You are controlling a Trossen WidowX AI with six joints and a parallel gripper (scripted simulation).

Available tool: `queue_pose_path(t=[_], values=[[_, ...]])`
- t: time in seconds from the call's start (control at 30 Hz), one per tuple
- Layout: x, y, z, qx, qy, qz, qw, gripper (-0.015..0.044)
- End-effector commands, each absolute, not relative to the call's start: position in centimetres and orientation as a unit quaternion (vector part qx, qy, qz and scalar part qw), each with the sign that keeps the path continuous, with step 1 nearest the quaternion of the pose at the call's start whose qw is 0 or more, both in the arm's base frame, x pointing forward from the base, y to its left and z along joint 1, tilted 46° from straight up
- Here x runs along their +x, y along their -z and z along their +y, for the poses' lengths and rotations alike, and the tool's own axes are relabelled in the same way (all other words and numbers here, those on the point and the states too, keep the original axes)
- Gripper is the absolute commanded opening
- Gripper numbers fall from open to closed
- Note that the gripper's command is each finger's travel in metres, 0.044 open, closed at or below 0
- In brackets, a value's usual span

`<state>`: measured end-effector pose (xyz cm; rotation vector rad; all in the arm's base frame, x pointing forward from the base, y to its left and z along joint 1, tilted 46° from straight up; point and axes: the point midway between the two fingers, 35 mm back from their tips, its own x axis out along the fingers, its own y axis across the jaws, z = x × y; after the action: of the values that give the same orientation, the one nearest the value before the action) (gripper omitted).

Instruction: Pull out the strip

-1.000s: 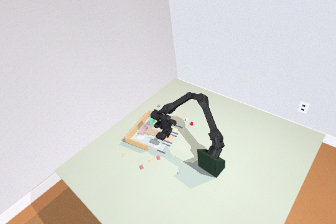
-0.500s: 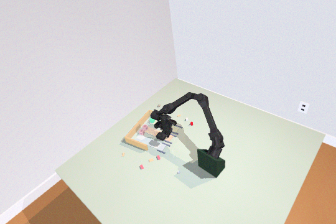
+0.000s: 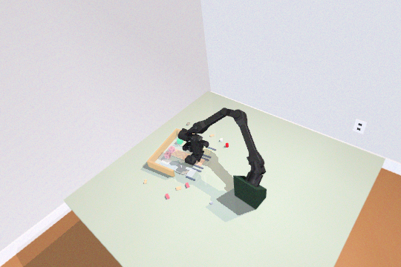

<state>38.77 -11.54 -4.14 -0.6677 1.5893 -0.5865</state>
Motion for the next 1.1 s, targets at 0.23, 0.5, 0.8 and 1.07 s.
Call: queue_pose_path(t=[0.23, 0.5, 0.8, 1.07], values=[[38.7, 4.3, -11.8, -0.292, 0.255, 0.690, 0.612, 0.0000], [38.7, 4.3, -11.8, -0.292, 0.255, 0.690, 0.612, 0.0000], [38.6, 4.4, -11.9, -0.292, 0.255, 0.690, 0.611, 0.0000], [37.3, 4.3, -11.8, -0.292, 0.255, 0.690, 0.611, 0.0000]])
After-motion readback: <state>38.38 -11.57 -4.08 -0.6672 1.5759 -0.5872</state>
